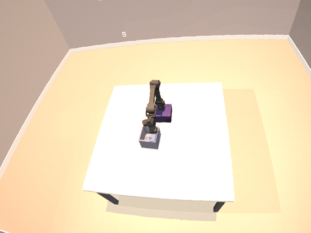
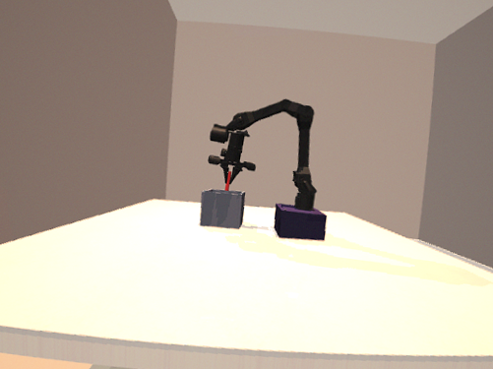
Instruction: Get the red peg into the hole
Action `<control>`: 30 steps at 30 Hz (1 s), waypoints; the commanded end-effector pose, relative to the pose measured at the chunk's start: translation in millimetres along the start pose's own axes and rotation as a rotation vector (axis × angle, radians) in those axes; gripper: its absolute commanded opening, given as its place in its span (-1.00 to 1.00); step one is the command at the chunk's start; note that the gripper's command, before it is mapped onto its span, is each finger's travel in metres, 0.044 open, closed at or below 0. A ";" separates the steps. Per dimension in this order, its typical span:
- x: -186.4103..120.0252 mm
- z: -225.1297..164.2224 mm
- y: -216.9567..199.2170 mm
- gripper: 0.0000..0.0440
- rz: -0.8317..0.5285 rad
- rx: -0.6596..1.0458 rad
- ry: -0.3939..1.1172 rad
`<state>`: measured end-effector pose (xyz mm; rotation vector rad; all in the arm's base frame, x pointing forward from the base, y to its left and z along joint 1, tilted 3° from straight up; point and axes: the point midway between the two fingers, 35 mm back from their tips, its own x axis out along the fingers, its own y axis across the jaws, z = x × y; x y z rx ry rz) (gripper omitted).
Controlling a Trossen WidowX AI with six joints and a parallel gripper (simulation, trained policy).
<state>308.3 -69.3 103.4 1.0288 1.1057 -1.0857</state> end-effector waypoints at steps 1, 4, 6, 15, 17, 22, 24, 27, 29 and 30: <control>10.0 4.4 -2.6 -0.99 -0.013 0.001 0.015; 19.7 7.3 -3.6 -1.00 -0.018 0.008 0.028; 25.6 9.2 -3.9 -0.99 -0.019 0.012 0.036; 47.5 20.2 -4.0 -1.00 -0.021 0.027 0.056; 51.9 22.1 -4.3 -1.00 -0.021 0.028 0.060; 63.4 24.2 -4.7 -1.00 -0.023 0.020 0.071; 68.4 24.6 -4.5 -1.00 -0.024 0.013 0.074; 75.3 25.7 -4.4 -1.00 -0.026 0.001 0.074; 78.9 26.4 -4.3 -1.00 -0.030 -0.008 0.073; 80.5 26.8 -4.3 -1.00 -0.033 -0.012 0.073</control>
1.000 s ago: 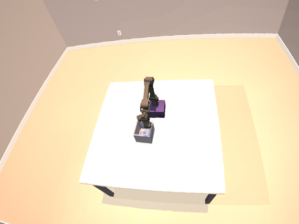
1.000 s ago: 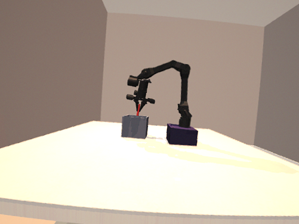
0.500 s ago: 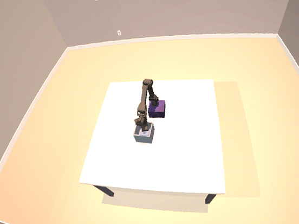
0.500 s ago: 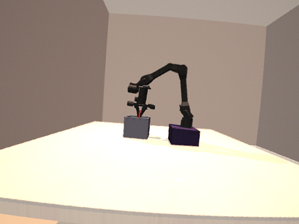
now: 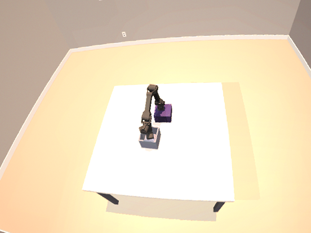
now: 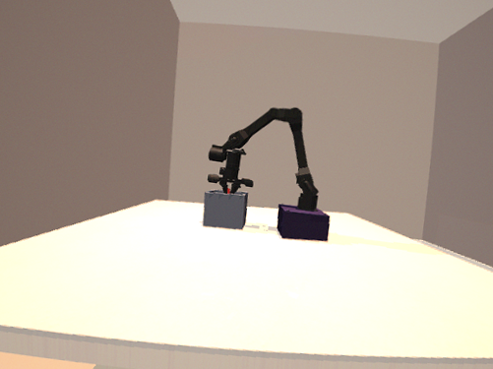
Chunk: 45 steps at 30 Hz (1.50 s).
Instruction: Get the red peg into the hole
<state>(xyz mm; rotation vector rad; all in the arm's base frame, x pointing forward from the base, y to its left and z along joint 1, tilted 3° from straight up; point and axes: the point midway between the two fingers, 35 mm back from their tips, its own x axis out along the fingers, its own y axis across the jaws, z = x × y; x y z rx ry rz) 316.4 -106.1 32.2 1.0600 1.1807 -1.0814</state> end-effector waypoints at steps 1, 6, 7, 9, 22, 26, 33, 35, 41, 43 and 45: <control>5.9 1.3 0.2 -0.99 -0.005 -0.016 0.003; 13.2 1.5 0.5 -0.70 -0.023 -0.037 0.009; 14.6 1.5 0.5 -0.63 -0.027 -0.041 0.011; 16.5 0.9 0.8 -0.52 -0.032 -0.048 0.017; -6.4 -31.0 -1.3 -0.70 -0.044 -0.005 0.205; -16.5 -39.2 -5.0 -0.75 -0.056 0.015 0.247; -33.1 -41.6 -4.4 -0.90 -0.044 0.050 0.292; -37.5 -38.6 -1.4 -0.99 -0.026 0.058 0.301; -52.7 -31.9 8.0 -0.95 0.031 0.072 0.333; -59.5 -29.5 11.3 -0.94 0.052 0.075 0.346; -66.8 -26.9 14.5 -0.92 0.077 0.076 0.357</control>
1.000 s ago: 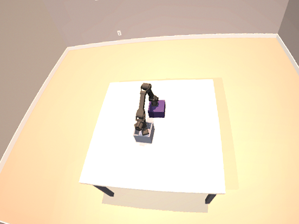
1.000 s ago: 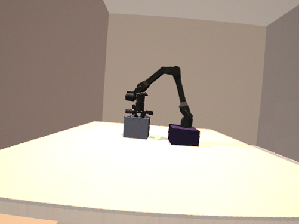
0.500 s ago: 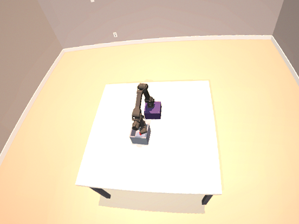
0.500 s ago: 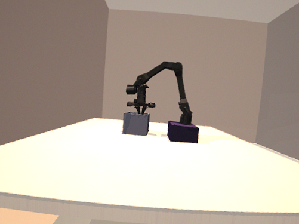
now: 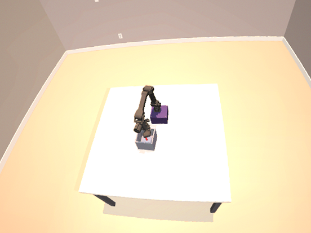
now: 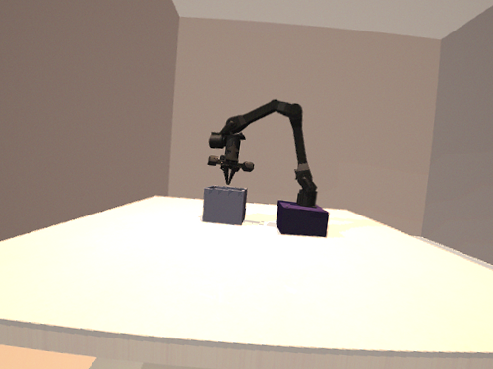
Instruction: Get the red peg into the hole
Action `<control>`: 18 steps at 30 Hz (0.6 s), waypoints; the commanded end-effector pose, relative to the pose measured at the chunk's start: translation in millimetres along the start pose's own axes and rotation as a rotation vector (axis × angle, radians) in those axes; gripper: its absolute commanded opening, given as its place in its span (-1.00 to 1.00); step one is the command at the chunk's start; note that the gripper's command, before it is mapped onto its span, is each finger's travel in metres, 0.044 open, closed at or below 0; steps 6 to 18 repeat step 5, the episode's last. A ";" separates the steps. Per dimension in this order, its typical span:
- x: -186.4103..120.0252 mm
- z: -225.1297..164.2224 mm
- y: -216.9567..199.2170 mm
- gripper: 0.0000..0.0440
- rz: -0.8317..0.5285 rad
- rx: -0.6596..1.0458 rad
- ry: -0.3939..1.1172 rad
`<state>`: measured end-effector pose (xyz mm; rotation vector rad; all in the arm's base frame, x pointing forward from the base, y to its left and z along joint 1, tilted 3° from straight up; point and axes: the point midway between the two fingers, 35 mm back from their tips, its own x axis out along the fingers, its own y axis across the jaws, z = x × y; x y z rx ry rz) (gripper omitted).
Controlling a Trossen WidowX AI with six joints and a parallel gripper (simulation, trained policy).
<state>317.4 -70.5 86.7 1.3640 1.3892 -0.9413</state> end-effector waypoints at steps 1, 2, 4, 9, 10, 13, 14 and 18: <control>-14.3 -0.6 7.1 -0.91 0.046 -0.009 0.019; -18.4 -0.7 8.8 -0.90 0.058 -0.011 0.024; -27.5 -0.8 12.1 -0.88 0.084 -0.018 0.032; -32.3 -0.8 13.6 -0.87 0.097 -0.022 0.034; -32.3 -0.8 13.6 -0.87 0.097 -0.022 0.034; -32.3 -0.8 13.6 -0.87 0.097 -0.022 0.034; -32.3 -0.8 13.6 -0.87 0.097 -0.022 0.034; -32.3 -0.8 13.6 -0.87 0.097 -0.022 0.034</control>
